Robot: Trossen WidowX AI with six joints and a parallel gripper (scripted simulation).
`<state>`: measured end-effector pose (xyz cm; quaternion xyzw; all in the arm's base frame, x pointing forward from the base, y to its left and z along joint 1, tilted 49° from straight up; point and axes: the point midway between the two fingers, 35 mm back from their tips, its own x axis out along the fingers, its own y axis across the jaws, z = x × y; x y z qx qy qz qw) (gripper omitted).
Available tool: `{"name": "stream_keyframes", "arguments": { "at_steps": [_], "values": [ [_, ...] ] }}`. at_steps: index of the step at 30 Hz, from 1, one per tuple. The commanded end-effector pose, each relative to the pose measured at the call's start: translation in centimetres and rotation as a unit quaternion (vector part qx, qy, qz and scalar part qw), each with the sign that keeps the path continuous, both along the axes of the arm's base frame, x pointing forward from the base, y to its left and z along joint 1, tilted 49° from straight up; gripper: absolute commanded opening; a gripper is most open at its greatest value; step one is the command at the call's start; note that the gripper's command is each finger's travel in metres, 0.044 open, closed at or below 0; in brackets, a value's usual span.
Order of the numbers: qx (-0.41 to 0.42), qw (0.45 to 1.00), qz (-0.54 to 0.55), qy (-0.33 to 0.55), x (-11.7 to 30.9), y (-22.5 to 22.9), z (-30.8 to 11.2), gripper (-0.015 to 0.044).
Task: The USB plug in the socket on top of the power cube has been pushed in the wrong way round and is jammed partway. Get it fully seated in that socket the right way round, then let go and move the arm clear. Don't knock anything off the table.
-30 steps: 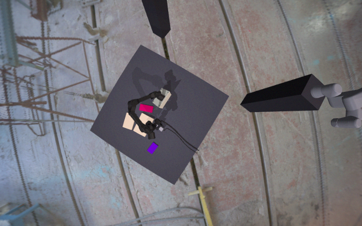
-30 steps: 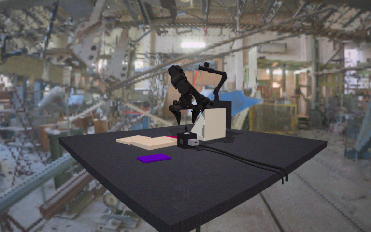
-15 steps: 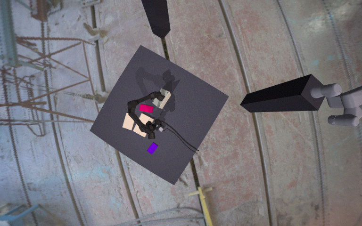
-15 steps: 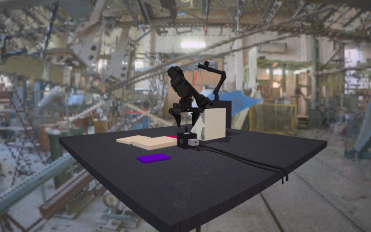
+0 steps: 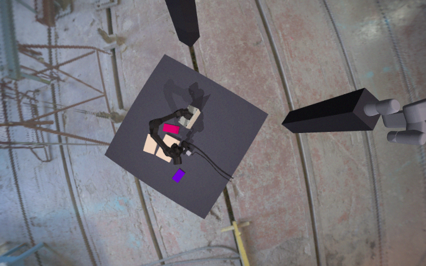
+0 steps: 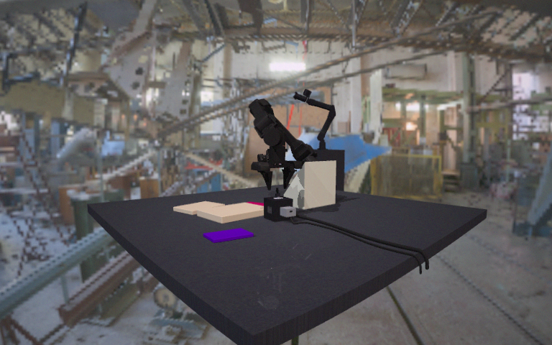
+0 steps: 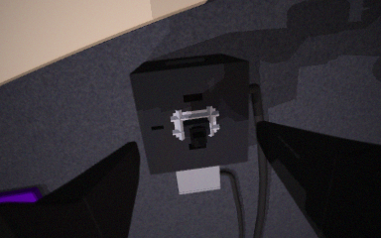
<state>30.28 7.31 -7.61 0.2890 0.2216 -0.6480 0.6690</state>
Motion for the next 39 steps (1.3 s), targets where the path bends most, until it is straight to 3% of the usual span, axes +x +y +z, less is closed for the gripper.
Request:
{"name": "stream_keyframes", "arguments": {
  "at_steps": [1, 9, 12, 39],
  "values": [
    [0.0, 1.0, 0.0, 0.0, 0.02, 0.01, 0.01, 0.023],
    [0.0, 1.0, 0.0, 0.0, 0.02, 0.01, 0.01, 0.002],
    [0.0, 1.0, 0.0, 0.0, 0.02, 0.01, 0.01, 0.0],
    [0.0, 1.0, 0.0, 0.0, -0.03, 0.52, 0.46, 0.0]
  ]
}}
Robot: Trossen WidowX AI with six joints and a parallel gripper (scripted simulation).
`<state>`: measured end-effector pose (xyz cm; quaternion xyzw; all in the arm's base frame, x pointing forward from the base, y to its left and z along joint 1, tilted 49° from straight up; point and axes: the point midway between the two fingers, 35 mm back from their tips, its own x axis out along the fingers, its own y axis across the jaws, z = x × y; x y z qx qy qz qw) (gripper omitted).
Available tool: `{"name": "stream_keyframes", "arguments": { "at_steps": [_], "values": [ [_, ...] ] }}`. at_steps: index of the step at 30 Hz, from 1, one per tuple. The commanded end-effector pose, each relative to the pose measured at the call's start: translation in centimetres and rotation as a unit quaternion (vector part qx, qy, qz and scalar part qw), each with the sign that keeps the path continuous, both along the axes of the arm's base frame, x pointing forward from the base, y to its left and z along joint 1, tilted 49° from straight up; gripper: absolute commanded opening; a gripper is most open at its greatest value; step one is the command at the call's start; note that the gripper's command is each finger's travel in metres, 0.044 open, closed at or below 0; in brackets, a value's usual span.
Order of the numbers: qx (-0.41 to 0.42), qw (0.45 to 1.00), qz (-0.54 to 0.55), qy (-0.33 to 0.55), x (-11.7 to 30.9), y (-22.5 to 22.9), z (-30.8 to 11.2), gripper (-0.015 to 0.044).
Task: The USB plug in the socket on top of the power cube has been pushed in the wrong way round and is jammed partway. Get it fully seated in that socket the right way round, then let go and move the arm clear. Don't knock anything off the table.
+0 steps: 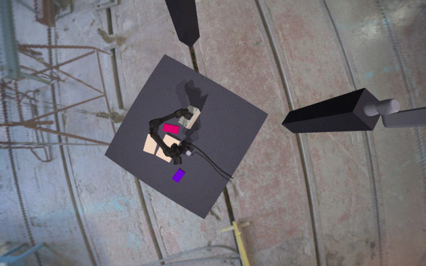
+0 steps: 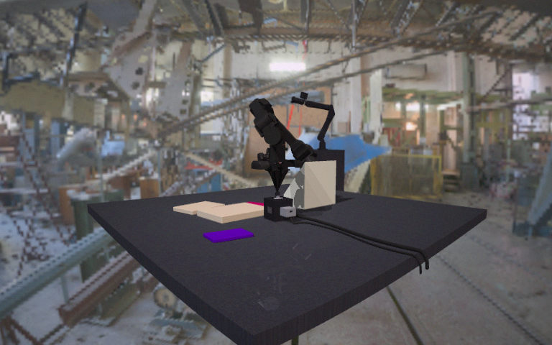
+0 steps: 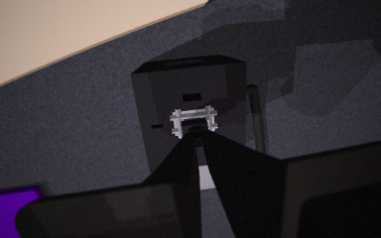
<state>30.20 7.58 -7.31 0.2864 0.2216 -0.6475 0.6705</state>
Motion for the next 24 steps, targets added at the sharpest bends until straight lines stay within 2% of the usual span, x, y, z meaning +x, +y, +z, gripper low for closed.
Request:
{"name": "stream_keyframes", "arguments": {
  "at_steps": [1, 24],
  "values": [
    [0.002, 1.0, -0.002, -0.002, 0.0, 0.3, 0.2, 0.0],
    [0.002, 1.0, -0.002, -0.001, 0.0, 1.5, 1.2, 0.0]
  ]
}}
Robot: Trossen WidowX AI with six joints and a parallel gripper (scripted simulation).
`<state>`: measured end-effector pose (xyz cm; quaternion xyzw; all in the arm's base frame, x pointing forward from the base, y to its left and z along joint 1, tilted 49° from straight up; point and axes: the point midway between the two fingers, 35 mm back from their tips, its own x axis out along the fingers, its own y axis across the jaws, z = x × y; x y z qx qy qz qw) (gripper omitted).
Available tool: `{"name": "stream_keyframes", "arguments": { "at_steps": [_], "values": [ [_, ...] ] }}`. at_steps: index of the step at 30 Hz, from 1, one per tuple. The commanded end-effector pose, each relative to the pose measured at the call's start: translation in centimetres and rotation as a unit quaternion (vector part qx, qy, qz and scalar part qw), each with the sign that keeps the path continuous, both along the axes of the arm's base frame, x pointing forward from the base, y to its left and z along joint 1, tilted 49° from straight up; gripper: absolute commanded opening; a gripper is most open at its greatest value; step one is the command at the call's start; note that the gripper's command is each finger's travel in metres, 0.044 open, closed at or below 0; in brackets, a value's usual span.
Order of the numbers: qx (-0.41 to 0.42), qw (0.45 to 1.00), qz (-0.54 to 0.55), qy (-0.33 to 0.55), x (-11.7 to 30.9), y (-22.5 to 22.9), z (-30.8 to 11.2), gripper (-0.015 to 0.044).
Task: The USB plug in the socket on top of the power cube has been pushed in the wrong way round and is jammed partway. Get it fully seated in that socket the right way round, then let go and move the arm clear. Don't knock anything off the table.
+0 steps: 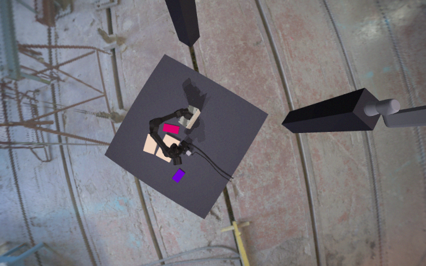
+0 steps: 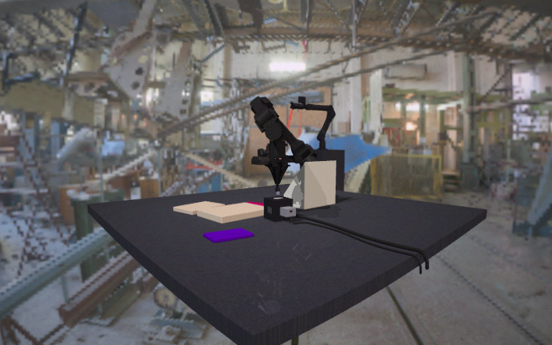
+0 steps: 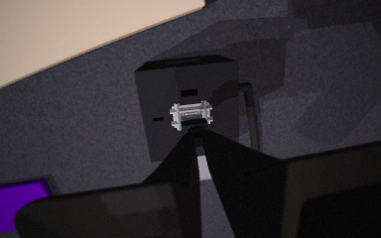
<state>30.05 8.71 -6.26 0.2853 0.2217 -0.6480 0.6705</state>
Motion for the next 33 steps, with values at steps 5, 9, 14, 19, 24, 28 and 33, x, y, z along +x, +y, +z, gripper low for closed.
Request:
{"name": "stream_keyframes", "arguments": {
  "at_steps": [5, 9, 14, 19, 24, 28, 33],
  "values": [
    [0.003, 1.0, -0.002, -0.002, 0.08, 0.58, 0.4, 0.0],
    [0.003, 1.0, -0.002, -0.002, 0.06, 0.78, 0.58, 0.0],
    [0.002, 1.0, 0.0, 0.0, 0.02, 0.77, 0.6, 0.0],
    [-0.002, 0.999, 0.027, 0.03, -0.02, 0.65, 0.54, 0.0],
    [-0.007, 0.994, 0.074, 0.082, -0.04, 0.61, 0.52, 0.0],
    [-0.01, 0.987, 0.109, 0.121, -0.04, 0.6, 0.52, 0.0],
    [-0.014, 0.974, 0.152, 0.168, -0.04, 0.6, 0.52, 0.0]
  ]
}}
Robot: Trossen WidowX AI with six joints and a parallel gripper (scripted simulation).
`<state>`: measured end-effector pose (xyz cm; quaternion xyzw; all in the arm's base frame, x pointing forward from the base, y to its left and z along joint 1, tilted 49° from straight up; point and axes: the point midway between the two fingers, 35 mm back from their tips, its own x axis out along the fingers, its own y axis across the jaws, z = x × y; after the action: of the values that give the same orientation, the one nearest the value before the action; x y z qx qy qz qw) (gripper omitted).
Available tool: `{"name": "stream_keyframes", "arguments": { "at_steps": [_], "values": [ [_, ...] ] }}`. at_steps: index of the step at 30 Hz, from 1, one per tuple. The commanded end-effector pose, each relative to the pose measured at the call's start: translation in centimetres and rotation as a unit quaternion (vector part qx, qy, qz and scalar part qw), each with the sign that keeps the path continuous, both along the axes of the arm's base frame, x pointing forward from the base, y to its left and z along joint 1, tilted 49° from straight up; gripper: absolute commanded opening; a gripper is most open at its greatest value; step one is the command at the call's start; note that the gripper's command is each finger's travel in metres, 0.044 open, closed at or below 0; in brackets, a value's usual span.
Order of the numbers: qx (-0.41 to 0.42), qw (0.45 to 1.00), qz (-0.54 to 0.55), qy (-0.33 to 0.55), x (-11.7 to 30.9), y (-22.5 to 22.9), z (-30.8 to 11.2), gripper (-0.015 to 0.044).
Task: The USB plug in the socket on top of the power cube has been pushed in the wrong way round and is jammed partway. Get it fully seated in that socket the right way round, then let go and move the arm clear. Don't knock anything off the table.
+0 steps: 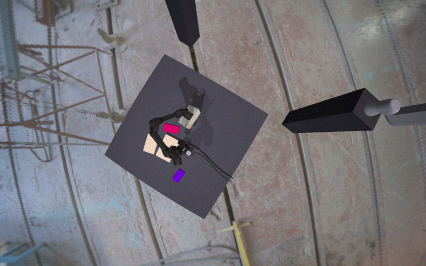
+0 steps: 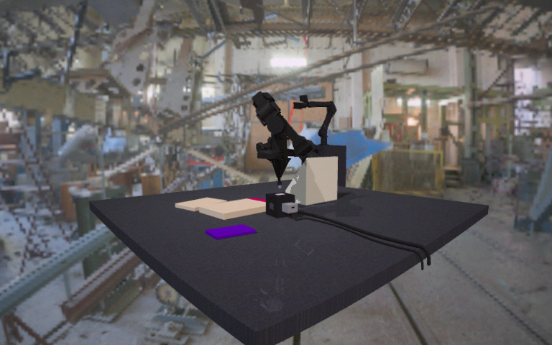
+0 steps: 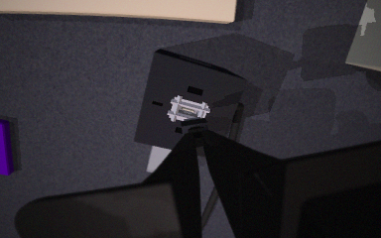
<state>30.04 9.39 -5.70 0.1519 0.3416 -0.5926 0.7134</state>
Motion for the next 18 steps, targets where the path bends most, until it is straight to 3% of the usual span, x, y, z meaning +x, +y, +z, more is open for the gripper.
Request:
{"name": "stream_keyframes", "arguments": {
  "at_steps": [1, 18],
  "values": [
    [-0.003, 0.999, 0.032, 0.037, -0.04, -0.08, -0.05, 0.0],
    [-0.017, 0.963, 0.179, 0.2, -0.03, -0.08, -0.04, 0.0]
  ]
}}
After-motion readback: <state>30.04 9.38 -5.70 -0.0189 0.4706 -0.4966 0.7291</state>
